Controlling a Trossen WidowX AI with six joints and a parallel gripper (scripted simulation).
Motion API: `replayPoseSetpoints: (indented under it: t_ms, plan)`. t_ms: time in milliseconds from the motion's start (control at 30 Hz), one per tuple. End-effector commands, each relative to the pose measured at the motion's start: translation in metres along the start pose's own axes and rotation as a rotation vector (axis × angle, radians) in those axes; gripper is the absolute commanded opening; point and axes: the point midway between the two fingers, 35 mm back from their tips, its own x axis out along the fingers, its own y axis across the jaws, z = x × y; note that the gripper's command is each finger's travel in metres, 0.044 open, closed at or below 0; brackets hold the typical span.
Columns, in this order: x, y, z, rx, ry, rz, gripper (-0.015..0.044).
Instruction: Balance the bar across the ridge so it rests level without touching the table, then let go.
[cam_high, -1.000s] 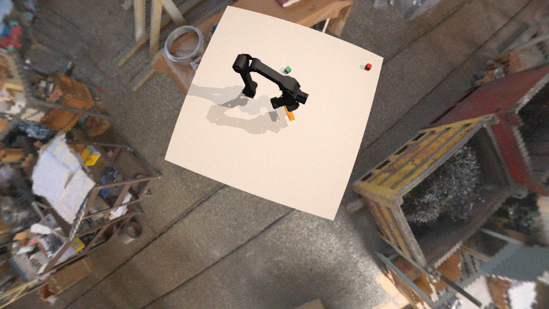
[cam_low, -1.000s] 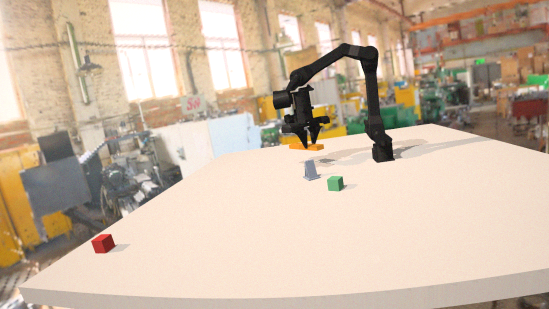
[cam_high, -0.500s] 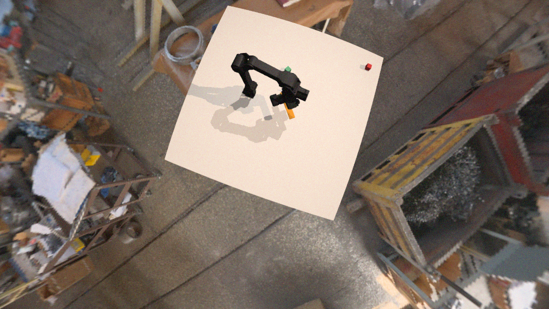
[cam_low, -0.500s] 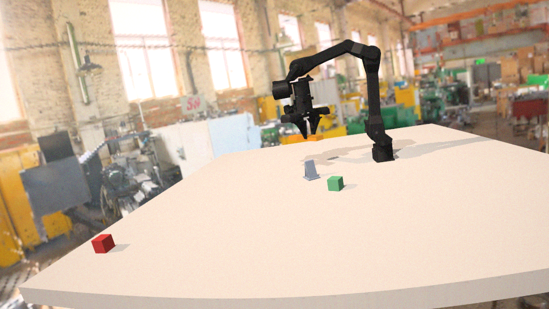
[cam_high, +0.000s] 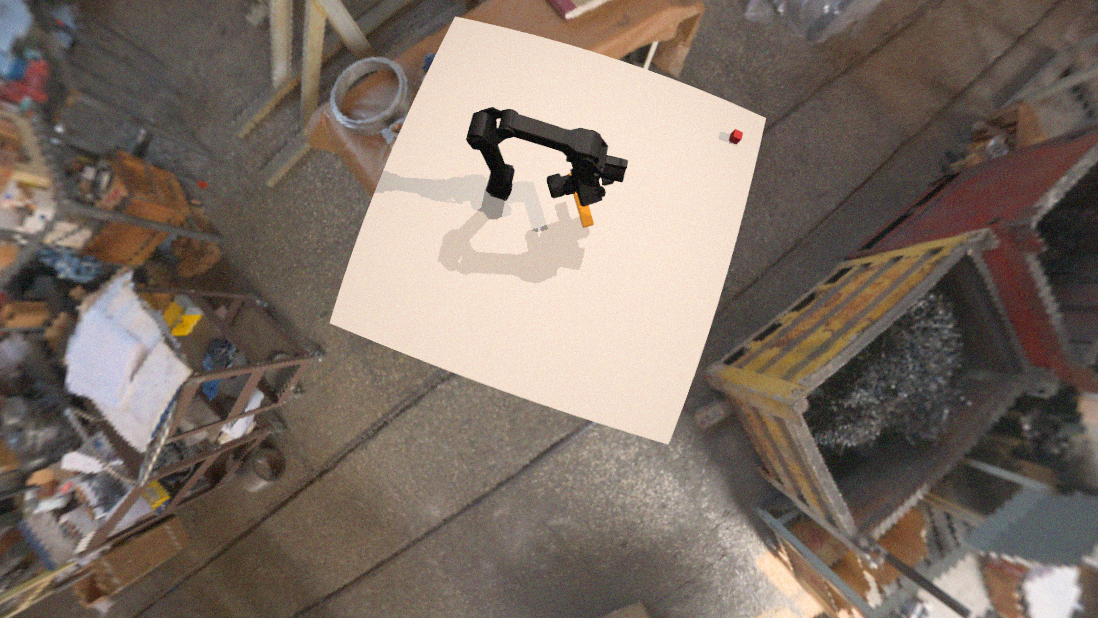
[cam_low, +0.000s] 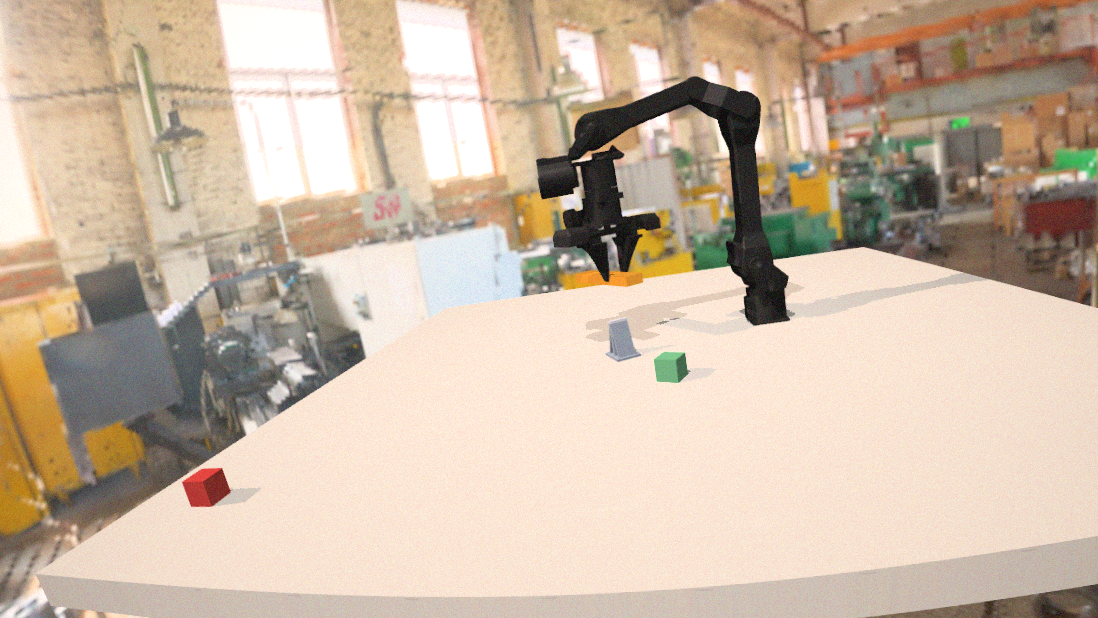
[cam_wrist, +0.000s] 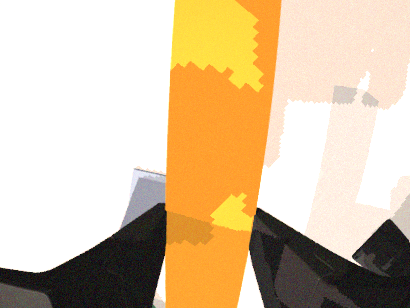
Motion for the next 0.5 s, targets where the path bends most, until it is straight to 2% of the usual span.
replayPoseSetpoints:
  t_ms: [0, 467]
  plan:
    - [-0.002, 0.010, -0.014, 0.033, 0.003, 0.004, 0.0000]
    - [-0.003, 0.035, -0.061, 0.125, 0.007, 0.006, 0.0000]
